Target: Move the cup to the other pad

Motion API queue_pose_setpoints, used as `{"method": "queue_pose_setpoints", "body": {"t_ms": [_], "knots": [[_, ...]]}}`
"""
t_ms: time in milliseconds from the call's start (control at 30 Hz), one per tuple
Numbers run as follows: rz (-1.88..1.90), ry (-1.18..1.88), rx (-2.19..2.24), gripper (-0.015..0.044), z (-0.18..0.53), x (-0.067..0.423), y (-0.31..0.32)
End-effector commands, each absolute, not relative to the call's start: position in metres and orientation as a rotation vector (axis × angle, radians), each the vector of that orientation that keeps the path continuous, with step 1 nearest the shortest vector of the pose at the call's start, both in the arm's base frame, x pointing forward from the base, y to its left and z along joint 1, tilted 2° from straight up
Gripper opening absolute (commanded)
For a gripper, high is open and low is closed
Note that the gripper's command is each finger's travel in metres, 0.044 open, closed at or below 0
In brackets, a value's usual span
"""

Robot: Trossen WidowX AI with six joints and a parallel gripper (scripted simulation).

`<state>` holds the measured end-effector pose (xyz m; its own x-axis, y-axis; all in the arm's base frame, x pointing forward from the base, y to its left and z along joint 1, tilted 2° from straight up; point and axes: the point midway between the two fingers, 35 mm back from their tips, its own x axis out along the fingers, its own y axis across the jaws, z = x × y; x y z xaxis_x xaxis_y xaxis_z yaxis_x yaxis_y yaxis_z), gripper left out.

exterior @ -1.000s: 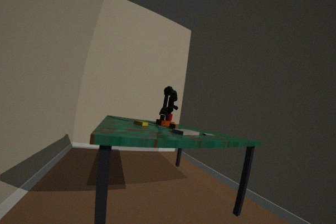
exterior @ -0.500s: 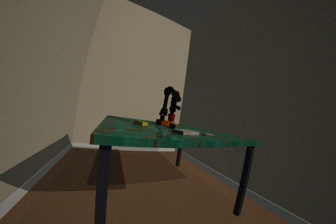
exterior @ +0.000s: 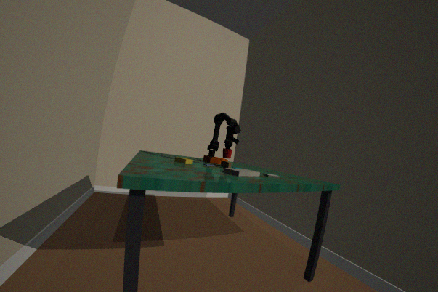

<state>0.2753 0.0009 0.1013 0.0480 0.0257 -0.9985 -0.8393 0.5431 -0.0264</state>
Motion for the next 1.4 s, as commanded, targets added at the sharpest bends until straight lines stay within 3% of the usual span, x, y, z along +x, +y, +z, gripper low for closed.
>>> {"method": "queue_pose_setpoints", "body": {"t_ms": [0,1367], "knots": [[0.769,1.379,-0.77,0.0,0.101,0.278,0.008],[0.773,1.374,-0.765,0.0,0.109,0.302,0.098]]}}
